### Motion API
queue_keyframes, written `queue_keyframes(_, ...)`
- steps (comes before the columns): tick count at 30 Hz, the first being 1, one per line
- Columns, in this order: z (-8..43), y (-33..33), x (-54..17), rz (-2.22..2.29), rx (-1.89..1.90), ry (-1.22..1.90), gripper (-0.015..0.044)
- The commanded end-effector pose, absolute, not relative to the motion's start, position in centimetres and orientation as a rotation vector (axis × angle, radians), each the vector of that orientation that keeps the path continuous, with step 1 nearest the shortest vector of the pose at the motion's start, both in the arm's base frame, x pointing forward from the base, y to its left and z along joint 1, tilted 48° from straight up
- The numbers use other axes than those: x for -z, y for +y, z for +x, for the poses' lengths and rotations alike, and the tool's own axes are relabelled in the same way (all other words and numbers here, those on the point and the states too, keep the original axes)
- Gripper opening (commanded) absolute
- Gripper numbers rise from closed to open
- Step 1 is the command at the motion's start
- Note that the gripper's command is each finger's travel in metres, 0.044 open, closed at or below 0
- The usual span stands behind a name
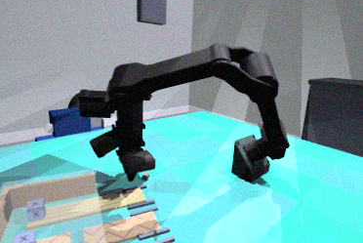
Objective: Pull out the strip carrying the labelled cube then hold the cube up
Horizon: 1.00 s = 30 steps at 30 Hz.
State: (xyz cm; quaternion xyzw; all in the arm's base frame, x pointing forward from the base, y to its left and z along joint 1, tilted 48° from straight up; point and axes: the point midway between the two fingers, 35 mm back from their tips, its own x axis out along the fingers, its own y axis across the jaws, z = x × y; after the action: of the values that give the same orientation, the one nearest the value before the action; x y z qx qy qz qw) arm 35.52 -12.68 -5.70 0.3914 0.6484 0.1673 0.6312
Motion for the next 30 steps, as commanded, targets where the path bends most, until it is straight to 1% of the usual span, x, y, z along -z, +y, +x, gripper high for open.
queue_keyframes(1, 35.5, -11.9, 6.4, 0.907, -0.385, 1.492, 0.0000)
queue_keyframes(30, 35.5, -9.4, 9.1, 0.909, -0.388, 1.491, 0.0000)
